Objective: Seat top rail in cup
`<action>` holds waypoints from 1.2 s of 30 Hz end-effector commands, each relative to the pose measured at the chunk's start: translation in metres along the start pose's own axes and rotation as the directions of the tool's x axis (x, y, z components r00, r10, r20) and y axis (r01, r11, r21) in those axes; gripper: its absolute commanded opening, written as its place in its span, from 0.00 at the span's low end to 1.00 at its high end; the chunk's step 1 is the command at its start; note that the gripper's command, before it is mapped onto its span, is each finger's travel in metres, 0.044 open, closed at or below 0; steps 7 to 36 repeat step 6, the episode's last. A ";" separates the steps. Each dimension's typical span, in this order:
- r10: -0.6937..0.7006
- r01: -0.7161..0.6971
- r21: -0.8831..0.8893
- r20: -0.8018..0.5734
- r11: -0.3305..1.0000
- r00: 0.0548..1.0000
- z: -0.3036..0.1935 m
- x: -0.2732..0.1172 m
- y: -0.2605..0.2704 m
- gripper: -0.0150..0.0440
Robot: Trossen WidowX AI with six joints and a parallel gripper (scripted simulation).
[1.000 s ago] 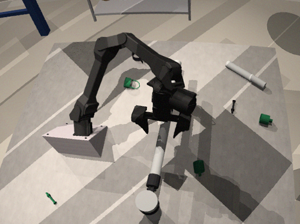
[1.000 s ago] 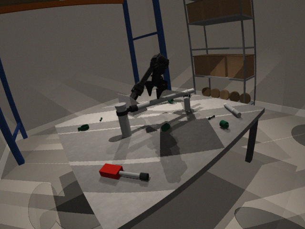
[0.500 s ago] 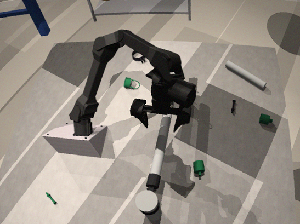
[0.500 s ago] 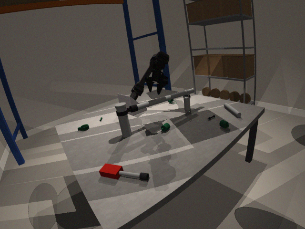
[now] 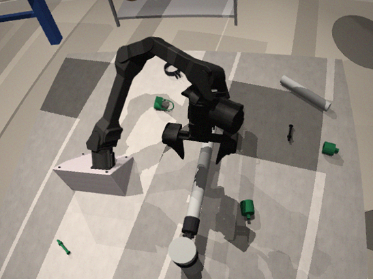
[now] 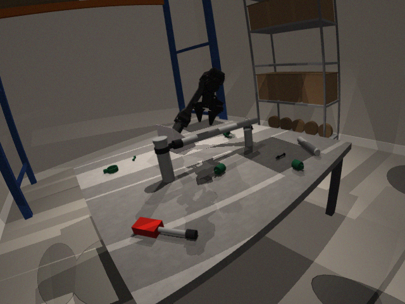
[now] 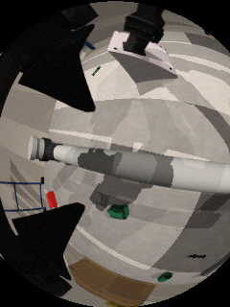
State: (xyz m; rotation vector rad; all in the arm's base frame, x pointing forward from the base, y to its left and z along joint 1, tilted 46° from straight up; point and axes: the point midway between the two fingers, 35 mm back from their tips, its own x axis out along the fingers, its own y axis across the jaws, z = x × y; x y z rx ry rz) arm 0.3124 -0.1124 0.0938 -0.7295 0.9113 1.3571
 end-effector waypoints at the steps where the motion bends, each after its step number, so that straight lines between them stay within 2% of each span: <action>1: 0.002 -0.002 -0.006 -0.006 1.000 1.000 0.000 -0.001 0.001 1.00; 36: 0.002 -0.002 -0.006 -0.006 1.000 1.000 0.000 -0.001 0.001 1.00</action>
